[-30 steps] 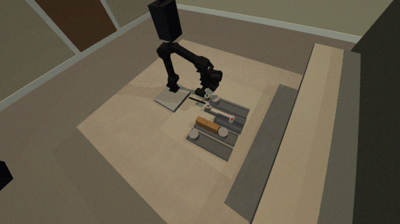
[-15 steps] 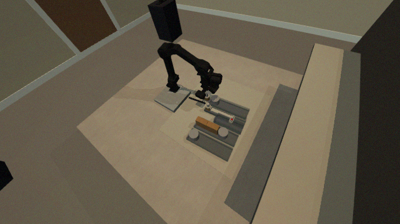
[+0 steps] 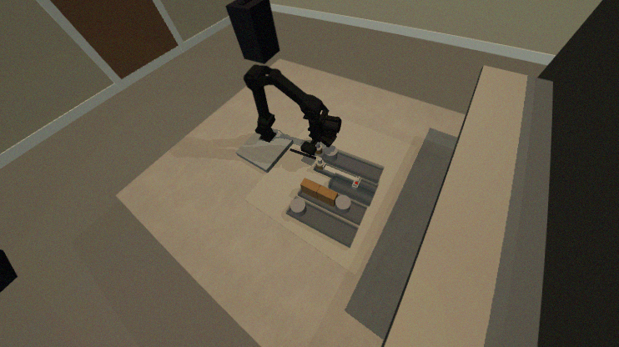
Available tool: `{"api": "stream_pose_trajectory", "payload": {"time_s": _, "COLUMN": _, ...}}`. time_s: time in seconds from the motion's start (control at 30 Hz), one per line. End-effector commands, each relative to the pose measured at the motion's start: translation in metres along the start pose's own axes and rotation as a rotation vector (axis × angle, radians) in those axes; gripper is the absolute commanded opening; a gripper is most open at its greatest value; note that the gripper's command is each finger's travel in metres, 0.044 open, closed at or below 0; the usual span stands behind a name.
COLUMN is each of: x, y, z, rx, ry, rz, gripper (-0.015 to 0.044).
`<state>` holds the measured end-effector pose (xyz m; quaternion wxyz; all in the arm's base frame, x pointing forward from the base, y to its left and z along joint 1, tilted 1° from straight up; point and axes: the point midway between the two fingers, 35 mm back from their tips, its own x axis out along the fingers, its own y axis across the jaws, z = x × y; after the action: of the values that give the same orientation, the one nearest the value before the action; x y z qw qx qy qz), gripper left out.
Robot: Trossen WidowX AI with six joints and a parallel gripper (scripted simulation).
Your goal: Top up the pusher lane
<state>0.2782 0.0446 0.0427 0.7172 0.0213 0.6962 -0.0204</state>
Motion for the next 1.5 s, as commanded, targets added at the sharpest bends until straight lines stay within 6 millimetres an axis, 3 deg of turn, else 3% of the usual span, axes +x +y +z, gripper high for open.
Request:
{"api": "stream_pose_trajectory", "payload": {"time_s": 0.0, "x": 0.007, "y": -0.001, "z": -0.002, "rx": 0.003, "ry": 0.008, "rz": -0.005, "gripper": 0.044}}
{"api": "stream_pose_trajectory", "payload": {"time_s": 0.37, "x": 0.007, "y": -0.001, "z": -0.002, "rx": 0.003, "ry": 0.008, "rz": -0.005, "gripper": 0.0151}}
{"api": "stream_pose_trajectory", "payload": {"time_s": 0.57, "x": 0.007, "y": -0.001, "z": -0.002, "rx": 0.003, "ry": 0.008, "rz": -0.005, "gripper": 0.0111}}
{"api": "stream_pose_trajectory", "payload": {"time_s": 0.7, "x": 0.007, "y": -0.001, "z": -0.005, "rx": 0.003, "ry": 0.015, "rz": 0.003, "gripper": 0.0006}}
{"api": "stream_pose_trajectory", "payload": {"time_s": 0.83, "x": 0.003, "y": -0.001, "z": -0.017, "rx": 0.01, "ry": 0.039, "rz": 0.032, "gripper": 0.0}}
{"api": "stream_pose_trajectory", "payload": {"time_s": 1.0, "x": -0.015, "y": 0.008, "z": -0.014, "rx": 0.045, "ry": 0.049, "rz": 0.045, "gripper": 0.0}}
{"api": "stream_pose_trajectory", "payload": {"time_s": 1.47, "x": -0.075, "y": 0.003, "z": 0.005, "rx": 0.018, "ry": 0.021, "rz": 0.011, "gripper": 0.0}}
